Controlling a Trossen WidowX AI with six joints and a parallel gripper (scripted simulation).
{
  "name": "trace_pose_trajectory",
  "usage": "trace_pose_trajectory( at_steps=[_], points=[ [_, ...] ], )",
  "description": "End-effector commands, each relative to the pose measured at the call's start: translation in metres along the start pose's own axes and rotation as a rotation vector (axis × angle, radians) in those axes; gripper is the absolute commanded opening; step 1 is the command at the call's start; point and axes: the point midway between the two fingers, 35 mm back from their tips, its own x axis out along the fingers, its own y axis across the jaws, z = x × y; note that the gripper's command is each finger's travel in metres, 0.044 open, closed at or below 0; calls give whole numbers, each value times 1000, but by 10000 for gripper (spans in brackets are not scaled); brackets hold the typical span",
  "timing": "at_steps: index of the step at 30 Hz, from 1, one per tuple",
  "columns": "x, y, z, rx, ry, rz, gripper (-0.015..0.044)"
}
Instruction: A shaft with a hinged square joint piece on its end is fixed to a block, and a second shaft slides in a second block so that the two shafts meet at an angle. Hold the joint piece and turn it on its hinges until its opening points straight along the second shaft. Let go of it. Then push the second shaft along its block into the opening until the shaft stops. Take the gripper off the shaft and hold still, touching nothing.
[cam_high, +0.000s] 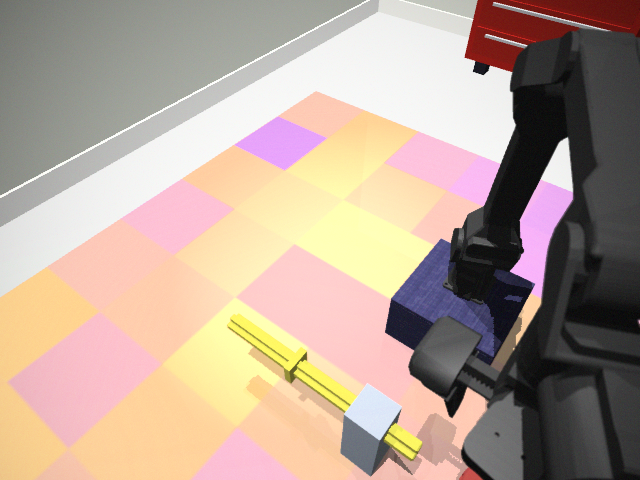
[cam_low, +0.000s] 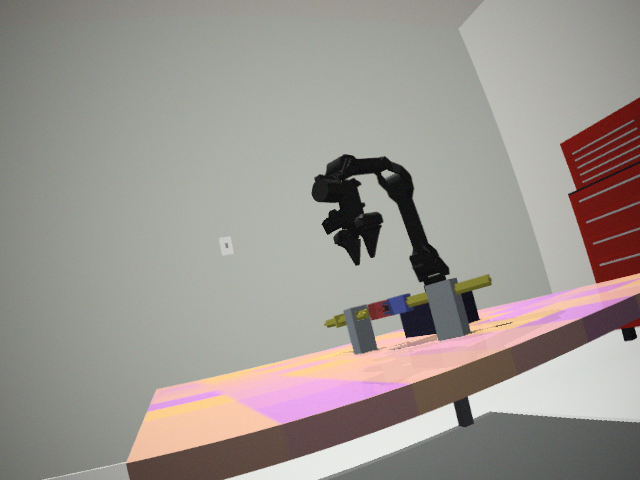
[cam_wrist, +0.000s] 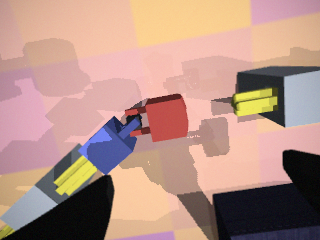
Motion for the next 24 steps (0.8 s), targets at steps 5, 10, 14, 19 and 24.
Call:
trace_pose_trajectory(
  at_steps=[5, 10, 14, 19, 24],
  points=[
    [4, -5, 1, 71, 12, 21, 440],
    [10, -14, 2, 213, 39, 63, 440],
    [17, -22, 4, 345, 66, 97, 440],
    [24, -32, 4, 506, 101, 139, 440],
    [31, -41, 5, 665, 138, 180, 440]
  ],
)
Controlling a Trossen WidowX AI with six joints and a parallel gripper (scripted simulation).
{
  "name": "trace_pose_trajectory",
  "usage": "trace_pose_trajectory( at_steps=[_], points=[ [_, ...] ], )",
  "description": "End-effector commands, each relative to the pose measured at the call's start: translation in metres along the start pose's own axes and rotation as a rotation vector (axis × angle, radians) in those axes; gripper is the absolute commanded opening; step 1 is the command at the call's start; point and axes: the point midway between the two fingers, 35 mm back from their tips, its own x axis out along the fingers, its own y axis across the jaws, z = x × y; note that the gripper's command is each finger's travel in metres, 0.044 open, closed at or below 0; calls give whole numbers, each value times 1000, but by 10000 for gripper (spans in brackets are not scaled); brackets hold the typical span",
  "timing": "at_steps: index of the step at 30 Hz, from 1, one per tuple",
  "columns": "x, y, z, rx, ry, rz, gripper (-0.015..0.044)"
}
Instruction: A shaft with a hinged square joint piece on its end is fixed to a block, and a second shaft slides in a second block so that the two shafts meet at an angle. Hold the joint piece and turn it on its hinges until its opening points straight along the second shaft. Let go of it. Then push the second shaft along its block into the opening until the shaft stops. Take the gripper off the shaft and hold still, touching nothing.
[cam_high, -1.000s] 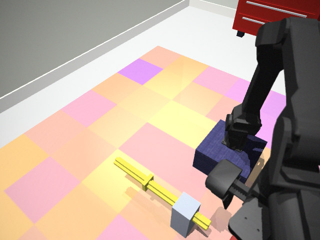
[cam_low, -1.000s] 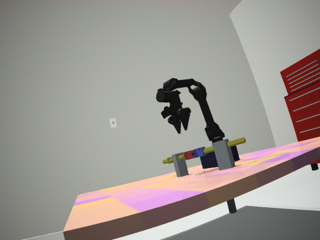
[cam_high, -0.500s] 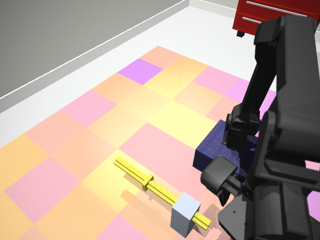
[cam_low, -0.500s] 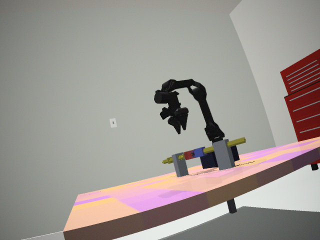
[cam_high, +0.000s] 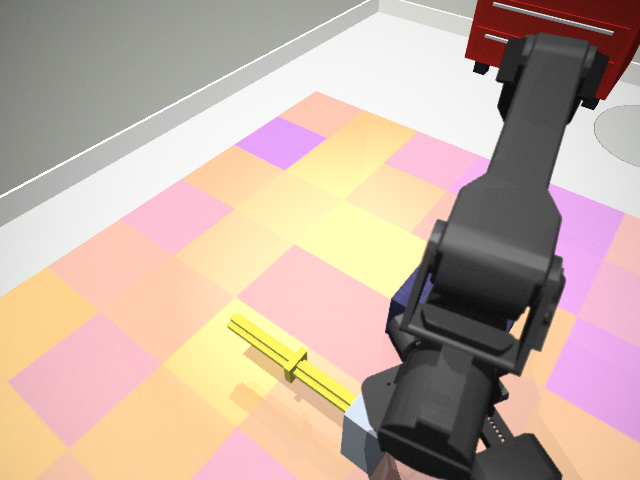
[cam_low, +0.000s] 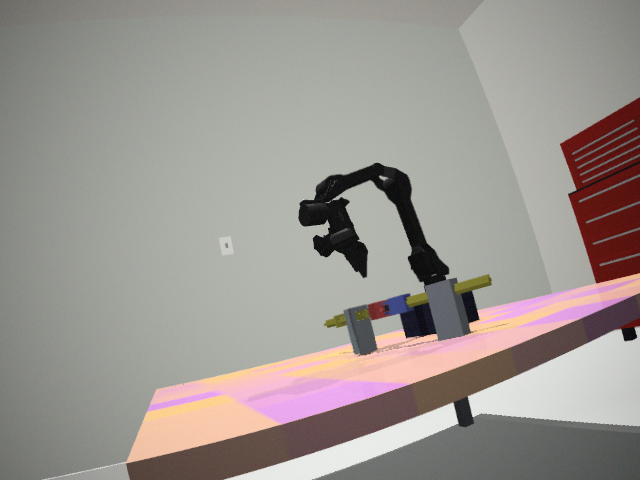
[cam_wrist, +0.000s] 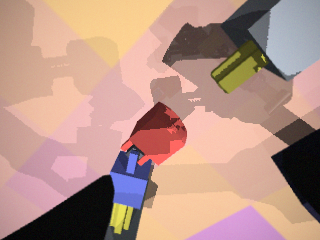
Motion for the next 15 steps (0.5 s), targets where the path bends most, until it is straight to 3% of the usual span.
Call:
trace_pose_trajectory(
  at_steps=[1, 15],
  points=[
    [4, -5, 4, 109, 28, 30, 440],
    [15, -29, 20, 555, 145, 131, 440]
  ],
)
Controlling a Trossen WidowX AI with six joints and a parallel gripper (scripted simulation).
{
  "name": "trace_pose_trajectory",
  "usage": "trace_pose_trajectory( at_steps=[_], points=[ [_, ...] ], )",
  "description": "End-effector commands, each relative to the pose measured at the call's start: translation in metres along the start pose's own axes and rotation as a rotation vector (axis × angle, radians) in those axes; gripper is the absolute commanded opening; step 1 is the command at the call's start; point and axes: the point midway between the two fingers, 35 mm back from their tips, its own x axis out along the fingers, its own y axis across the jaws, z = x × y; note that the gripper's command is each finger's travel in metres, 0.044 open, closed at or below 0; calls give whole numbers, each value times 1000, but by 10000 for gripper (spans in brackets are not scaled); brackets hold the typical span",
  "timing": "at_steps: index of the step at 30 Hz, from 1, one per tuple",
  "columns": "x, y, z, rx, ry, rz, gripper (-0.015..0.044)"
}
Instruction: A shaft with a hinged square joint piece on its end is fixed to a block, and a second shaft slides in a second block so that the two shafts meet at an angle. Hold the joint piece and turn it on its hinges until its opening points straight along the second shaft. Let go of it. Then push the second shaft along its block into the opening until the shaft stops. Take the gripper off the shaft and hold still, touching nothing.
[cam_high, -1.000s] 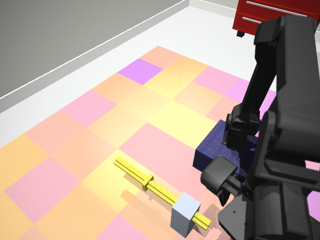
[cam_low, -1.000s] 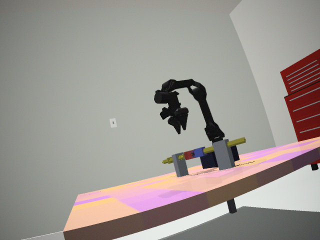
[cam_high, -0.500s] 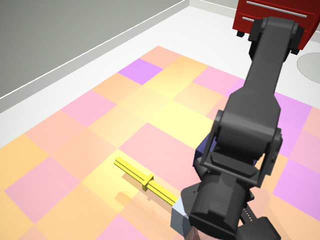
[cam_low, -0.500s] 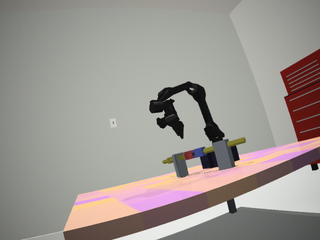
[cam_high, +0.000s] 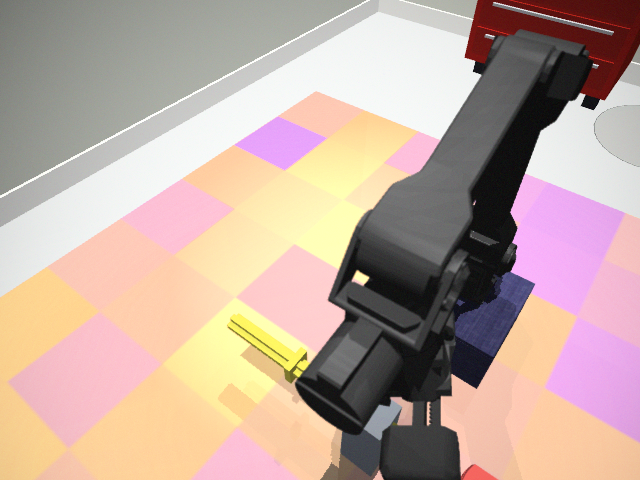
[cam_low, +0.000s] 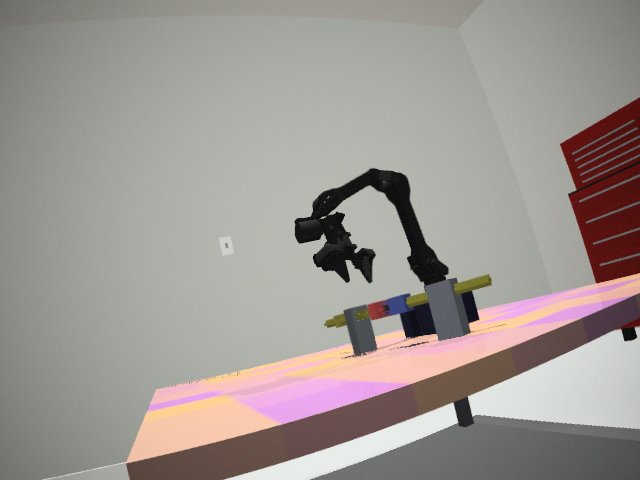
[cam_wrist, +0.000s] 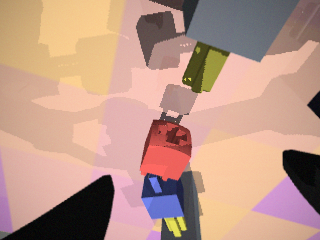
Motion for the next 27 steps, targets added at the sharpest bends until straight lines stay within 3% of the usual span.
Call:
trace_pose_trajectory(
  at_steps=[1, 13, 21, 27],
  points=[
    [2, -4, 5, 110, 34, 25, 440],
    [5, -16, 24, 465, 146, 96, 440],
    [5, -17, 25, 465, 145, 98, 440],
    [-2, -21, 48, 294, 73, 110, 440]
  ],
)
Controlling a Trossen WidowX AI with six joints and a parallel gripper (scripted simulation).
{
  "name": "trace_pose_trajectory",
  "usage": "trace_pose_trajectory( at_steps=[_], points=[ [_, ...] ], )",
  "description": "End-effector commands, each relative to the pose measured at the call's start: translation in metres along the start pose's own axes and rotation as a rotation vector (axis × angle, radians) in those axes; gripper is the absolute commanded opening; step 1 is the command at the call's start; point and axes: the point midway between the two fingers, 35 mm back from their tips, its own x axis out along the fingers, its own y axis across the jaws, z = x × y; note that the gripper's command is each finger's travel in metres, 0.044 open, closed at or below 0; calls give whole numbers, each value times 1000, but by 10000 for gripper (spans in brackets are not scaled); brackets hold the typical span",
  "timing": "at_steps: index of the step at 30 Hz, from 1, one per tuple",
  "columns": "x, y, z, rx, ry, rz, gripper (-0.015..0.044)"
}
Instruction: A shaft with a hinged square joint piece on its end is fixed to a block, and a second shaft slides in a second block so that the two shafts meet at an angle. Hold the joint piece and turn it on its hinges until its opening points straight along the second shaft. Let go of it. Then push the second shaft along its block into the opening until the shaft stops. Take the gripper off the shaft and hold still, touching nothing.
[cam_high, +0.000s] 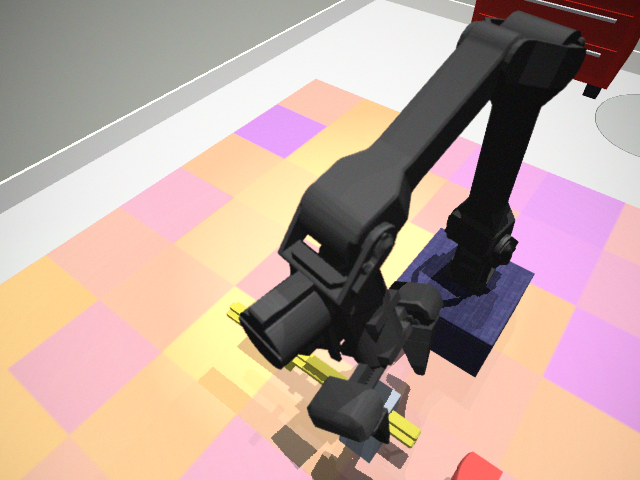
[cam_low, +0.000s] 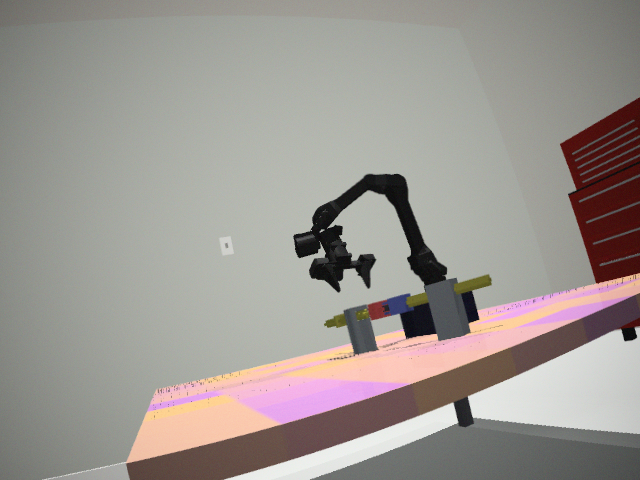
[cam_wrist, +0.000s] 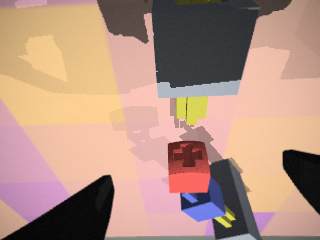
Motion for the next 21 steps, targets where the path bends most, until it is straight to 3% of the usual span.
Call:
trace_pose_trajectory(
  at_steps=[1, 21],
  points=[
    [-6, 2, 14, -96, -39, 3, 440],
    [-48, 5, 97, -736, -258, -91, 440]
  ],
)
